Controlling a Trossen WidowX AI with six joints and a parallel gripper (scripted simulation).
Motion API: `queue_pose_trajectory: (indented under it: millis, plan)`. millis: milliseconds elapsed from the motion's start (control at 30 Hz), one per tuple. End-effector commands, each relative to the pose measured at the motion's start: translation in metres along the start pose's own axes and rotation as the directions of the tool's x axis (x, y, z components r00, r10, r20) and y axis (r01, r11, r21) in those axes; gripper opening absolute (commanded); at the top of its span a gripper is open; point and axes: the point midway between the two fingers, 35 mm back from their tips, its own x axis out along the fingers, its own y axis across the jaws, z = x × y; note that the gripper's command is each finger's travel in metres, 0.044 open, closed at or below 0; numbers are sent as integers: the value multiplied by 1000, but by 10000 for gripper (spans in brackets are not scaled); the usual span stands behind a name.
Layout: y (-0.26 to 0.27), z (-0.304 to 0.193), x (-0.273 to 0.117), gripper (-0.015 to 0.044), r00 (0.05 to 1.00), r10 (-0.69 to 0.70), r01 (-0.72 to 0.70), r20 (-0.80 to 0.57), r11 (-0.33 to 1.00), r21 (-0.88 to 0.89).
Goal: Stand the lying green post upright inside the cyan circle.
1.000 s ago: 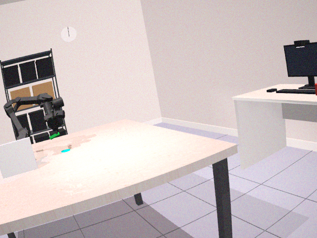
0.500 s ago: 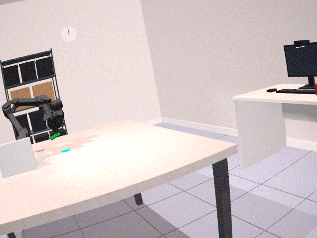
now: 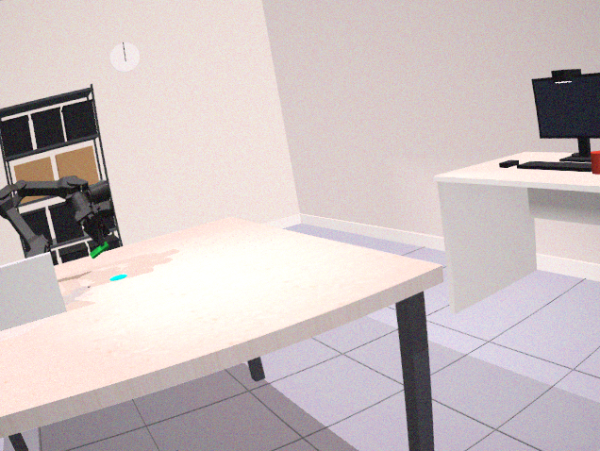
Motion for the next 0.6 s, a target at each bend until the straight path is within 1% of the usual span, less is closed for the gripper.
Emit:
queue_pose_trajectory:
  millis: [0,567]
  plan:
    - [-1,0,1,23,1000,-13,13,25,1000,5]
    - [-1,0,1,23,991,-46,44,127,999,20]
